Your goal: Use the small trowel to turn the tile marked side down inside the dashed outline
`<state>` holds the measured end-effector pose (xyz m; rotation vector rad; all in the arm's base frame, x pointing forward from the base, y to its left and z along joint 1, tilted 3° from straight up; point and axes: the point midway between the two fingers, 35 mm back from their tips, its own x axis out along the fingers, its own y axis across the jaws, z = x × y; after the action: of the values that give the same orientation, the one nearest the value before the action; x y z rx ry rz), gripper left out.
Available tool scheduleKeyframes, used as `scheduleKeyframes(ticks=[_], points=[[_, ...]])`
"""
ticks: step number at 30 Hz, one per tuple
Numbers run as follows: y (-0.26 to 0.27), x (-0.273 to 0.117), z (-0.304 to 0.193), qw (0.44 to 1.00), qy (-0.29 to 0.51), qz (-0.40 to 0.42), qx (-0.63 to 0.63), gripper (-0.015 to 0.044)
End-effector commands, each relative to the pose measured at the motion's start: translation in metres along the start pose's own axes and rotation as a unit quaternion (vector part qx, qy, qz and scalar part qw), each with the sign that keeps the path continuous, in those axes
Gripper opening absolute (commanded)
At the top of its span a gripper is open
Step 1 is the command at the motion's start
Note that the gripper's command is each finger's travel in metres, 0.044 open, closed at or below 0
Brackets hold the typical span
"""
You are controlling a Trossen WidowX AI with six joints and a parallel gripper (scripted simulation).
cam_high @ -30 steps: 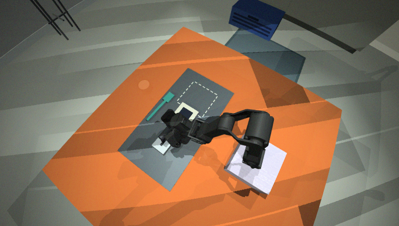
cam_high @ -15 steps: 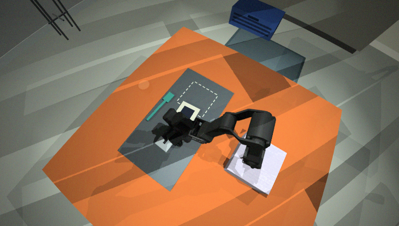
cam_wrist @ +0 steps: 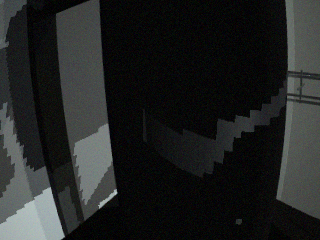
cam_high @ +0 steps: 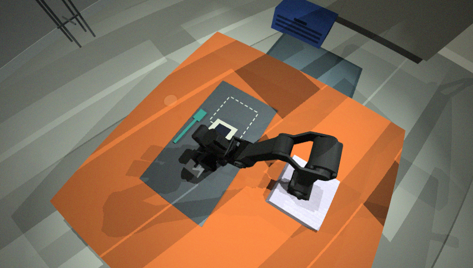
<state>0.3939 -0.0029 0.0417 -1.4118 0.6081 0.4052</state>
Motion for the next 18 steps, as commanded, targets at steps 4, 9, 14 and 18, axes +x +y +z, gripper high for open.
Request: scheduleKeyframes(ticks=[4,9,14,18], points=[[-0.017,-0.008,-0.009,1.000,0.001,-0.011,0.000,0.0000],[-0.022,-0.013,-0.018,1.000,0.001,-0.011,0.000,0.0000],[-0.027,-0.017,-0.028,1.000,0.001,-0.011,-0.001,0.0000],[-0.029,-0.019,-0.036,1.000,0.001,-0.011,-0.001,0.0000]])
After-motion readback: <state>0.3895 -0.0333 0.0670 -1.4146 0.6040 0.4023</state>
